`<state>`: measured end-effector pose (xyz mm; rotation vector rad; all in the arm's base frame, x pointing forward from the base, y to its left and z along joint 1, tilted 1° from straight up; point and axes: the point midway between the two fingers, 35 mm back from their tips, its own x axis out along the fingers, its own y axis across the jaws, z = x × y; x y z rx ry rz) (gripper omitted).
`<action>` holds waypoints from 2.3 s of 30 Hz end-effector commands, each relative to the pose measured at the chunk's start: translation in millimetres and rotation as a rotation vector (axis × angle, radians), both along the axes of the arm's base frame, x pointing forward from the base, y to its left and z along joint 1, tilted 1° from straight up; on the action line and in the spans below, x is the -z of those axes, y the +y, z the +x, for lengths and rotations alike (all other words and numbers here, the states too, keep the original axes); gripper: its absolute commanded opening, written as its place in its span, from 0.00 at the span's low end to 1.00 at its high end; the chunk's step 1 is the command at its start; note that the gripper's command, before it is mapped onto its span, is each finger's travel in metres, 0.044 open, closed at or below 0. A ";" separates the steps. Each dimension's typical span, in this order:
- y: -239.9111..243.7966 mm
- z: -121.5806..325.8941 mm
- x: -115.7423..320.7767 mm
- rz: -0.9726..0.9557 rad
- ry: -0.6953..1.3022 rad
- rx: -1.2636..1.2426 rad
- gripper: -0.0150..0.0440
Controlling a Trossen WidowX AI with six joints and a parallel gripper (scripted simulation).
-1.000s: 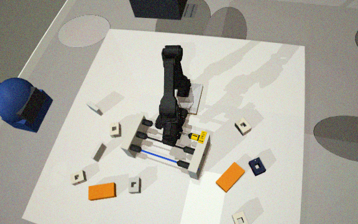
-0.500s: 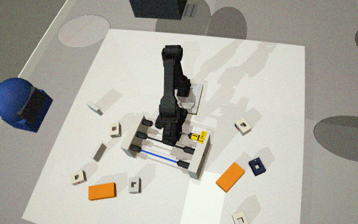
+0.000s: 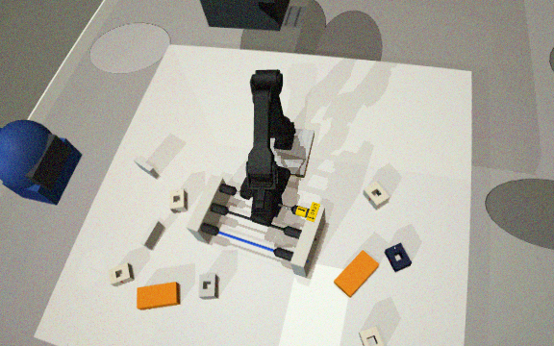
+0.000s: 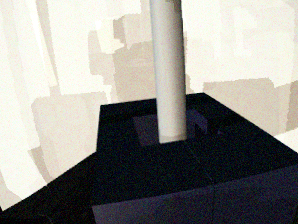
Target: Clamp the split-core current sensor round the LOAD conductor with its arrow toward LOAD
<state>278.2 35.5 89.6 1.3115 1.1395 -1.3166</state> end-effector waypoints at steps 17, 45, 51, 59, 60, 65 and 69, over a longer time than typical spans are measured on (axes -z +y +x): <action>-0.1 -0.8 -0.3 0.000 0.003 0.000 0.25; -1.4 6.7 -0.8 0.014 0.105 0.000 0.25; -1.4 6.7 -0.8 0.014 0.105 0.000 0.25; -1.5 5.0 0.5 0.011 0.111 0.002 0.34; -1.5 5.0 0.5 0.011 0.111 0.002 0.39; -1.5 5.0 0.5 0.011 0.111 0.002 0.61; -1.5 5.0 0.5 0.011 0.111 0.002 0.70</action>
